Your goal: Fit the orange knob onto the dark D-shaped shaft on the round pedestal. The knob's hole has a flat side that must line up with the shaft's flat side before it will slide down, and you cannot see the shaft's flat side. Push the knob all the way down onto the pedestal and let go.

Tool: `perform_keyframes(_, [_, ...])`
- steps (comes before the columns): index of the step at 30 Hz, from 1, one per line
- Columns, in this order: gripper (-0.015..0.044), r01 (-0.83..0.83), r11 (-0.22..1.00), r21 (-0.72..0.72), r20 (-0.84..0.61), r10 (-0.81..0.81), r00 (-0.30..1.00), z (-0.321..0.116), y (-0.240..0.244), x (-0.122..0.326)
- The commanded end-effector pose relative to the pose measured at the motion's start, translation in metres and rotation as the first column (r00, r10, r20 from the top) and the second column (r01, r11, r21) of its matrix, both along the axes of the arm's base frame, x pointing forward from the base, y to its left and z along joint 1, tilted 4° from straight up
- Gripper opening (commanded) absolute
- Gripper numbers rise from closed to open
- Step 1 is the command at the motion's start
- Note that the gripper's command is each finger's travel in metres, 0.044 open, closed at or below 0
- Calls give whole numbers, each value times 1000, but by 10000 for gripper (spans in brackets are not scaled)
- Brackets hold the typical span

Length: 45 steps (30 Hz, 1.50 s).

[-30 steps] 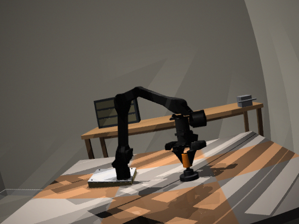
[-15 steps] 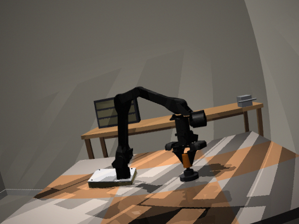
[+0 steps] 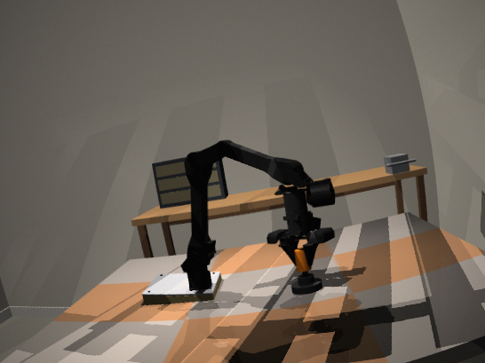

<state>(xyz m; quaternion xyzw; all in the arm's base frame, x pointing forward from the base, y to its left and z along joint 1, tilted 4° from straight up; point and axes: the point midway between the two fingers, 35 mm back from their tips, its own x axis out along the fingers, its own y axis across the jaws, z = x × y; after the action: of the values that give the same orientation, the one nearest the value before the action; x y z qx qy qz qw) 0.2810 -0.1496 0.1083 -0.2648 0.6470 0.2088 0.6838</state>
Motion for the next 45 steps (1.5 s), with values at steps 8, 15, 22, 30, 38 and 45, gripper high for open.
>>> perform_keyframes(8, [0,-211,977,-13,-7,211,977,4,-1,3])
perform_keyframes(15, [0,-211,977,-13,-7,211,977,0,0,2])
perform_keyframes(22, [0,-211,977,-13,-7,211,977,-1,0,1])
perform_keyframes(30, [0,-211,977,-13,-7,211,977,-1,0,1])
perform_keyframes(38, [0,-211,977,-13,-7,211,977,3,0,2])
perform_keyframes(45, [0,-400,916,-25,-22,399,917,4,0,3])
